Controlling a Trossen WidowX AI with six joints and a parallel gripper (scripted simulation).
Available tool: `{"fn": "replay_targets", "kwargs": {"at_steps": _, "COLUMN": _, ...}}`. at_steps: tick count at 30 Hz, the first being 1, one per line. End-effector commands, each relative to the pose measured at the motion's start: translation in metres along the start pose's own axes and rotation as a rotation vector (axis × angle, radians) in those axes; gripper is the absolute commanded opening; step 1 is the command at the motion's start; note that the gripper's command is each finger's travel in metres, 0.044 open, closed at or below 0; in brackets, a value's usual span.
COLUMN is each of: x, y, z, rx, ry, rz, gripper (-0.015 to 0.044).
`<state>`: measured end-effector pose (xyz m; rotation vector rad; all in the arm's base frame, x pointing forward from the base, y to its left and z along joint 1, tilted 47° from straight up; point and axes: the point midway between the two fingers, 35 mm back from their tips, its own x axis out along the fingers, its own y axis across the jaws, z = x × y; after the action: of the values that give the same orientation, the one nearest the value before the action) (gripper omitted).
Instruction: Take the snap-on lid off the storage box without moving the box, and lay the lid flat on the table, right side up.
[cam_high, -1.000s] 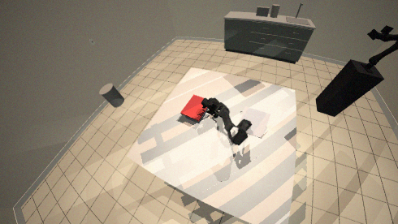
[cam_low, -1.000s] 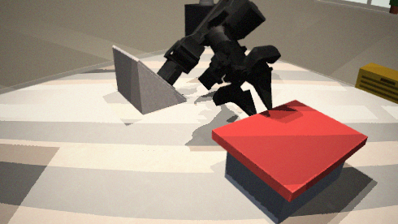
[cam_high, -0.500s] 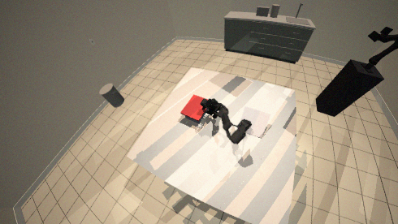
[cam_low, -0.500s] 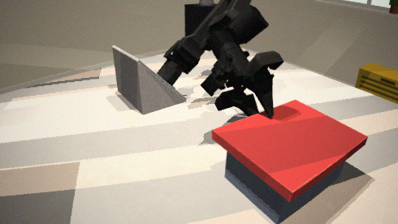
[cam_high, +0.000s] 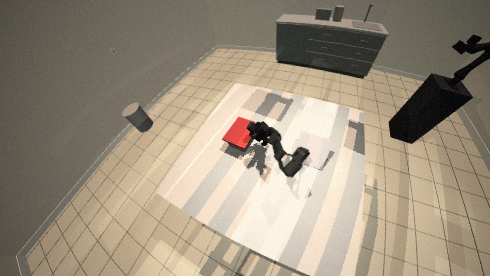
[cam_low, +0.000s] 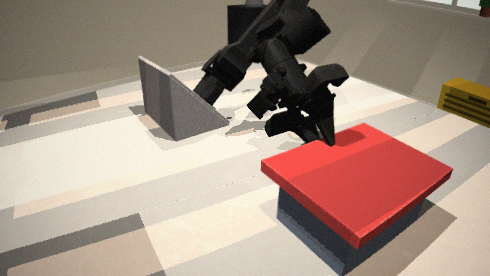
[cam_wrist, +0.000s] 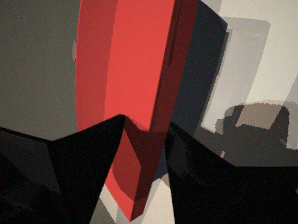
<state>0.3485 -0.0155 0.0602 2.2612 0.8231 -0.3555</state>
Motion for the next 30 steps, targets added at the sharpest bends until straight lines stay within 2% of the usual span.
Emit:
{"fn": "replay_targets", "kwargs": {"at_steps": 1, "x": -0.0002, "y": 0.0, "z": 0.0, "rx": 0.0, "ry": 0.0, "rz": 0.0, "gripper": 0.0}}
{"fn": "replay_targets", "kwargs": {"at_steps": 30, "x": -0.0045, "y": 0.004, "z": 0.0003, "rx": 0.0, "ry": 0.0, "rz": 0.0, "gripper": 0.0}}
